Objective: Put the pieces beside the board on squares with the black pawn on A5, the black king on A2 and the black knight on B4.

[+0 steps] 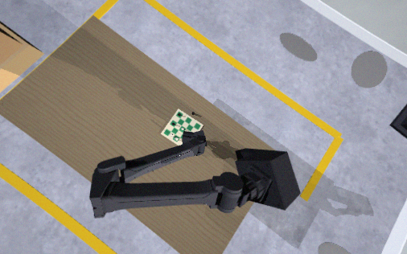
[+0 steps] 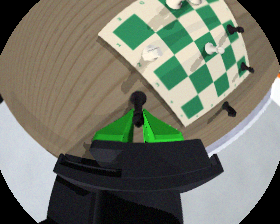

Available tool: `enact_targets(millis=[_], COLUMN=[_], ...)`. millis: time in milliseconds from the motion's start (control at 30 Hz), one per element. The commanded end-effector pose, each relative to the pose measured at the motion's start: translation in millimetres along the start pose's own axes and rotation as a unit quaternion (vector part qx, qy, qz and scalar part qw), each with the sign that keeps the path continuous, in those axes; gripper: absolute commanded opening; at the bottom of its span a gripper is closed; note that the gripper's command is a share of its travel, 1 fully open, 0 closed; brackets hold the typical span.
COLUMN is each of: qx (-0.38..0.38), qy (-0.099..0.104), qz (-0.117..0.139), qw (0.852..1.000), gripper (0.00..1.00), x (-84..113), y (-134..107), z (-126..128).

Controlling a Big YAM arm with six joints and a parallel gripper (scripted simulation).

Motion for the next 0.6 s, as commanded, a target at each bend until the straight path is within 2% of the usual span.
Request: enact_targets(millis=[0,400,500,567], qx=[-0.001,-0.002,-0.006,-0.006], qy=[0.003,0.003,-0.004,-0.004], qz=[0.0,0.001,0.006,0.006], qw=[1.0,1.0,1.0,1.0], gripper=[0.0,0.0,0.0,0.0], x=[-2.4,-1.9,17.9,17.9], y=[-3.1,-3.6,-7.9,-7.9], z=[3.7,3.8,2.2,2.2])
Point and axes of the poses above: the point where the finger pads meet when closed, its own x axis back along the fingers, its own z axis across the jaws, y = z × x, the point moved 7 cm from there along x, back along the fingers, and after that the axes turned 4 degrees about -x, right-handed, at the moved point
